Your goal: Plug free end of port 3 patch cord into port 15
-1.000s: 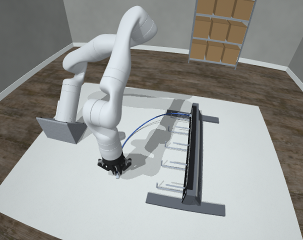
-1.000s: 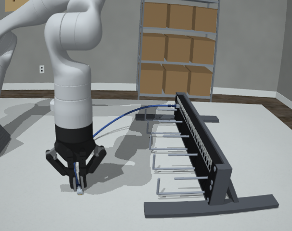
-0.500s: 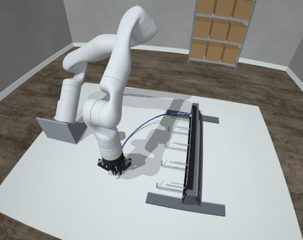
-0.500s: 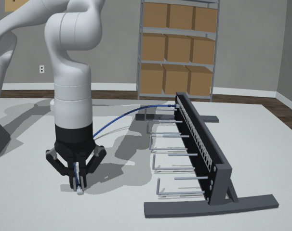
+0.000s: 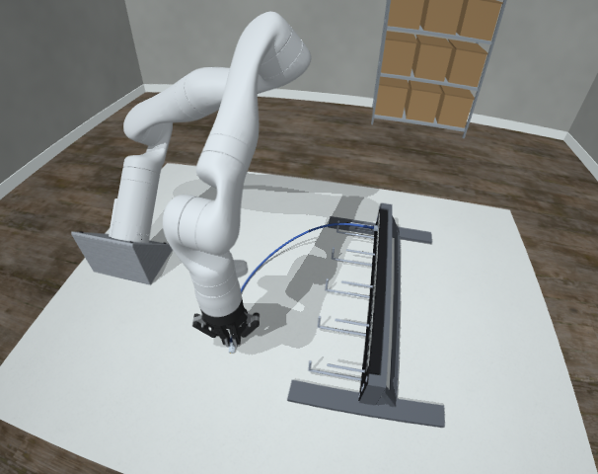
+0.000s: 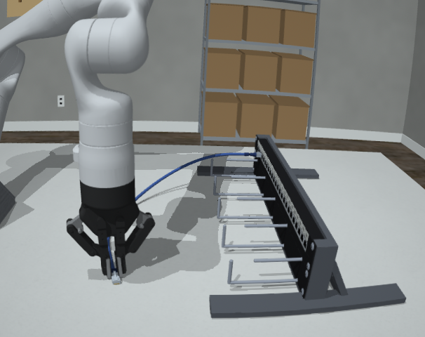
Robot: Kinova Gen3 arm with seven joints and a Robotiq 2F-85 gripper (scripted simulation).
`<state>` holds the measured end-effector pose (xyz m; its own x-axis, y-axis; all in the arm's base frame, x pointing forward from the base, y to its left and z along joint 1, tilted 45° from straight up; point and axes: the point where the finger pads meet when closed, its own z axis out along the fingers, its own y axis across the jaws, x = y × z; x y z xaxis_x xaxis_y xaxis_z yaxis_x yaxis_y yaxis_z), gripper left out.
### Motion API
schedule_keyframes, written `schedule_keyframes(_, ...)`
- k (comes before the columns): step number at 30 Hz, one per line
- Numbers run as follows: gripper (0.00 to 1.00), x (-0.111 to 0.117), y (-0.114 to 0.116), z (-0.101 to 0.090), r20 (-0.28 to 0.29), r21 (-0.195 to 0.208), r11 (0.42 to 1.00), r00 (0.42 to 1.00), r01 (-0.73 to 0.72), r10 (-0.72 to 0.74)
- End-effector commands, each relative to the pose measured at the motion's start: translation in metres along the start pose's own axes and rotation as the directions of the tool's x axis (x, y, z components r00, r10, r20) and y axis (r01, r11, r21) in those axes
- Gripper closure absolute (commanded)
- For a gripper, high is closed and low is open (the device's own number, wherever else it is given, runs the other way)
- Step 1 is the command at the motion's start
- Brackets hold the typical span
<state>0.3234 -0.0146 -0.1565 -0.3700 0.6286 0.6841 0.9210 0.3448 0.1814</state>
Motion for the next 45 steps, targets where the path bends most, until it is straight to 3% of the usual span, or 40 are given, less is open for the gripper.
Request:
schedule_keyframes(1,1.00,0.000,0.000,0.001,0.000,0.000,1.000,1.000,0.000,0.000)
schedule_keyframes(23,1.00,0.000,0.000,-0.012,0.000,0.000,1.000,1.000,0.000,0.000)
schedule_keyframes(45,1.00,0.000,0.000,-0.047,0.000,0.000,1.000,1.000,0.000,0.000)
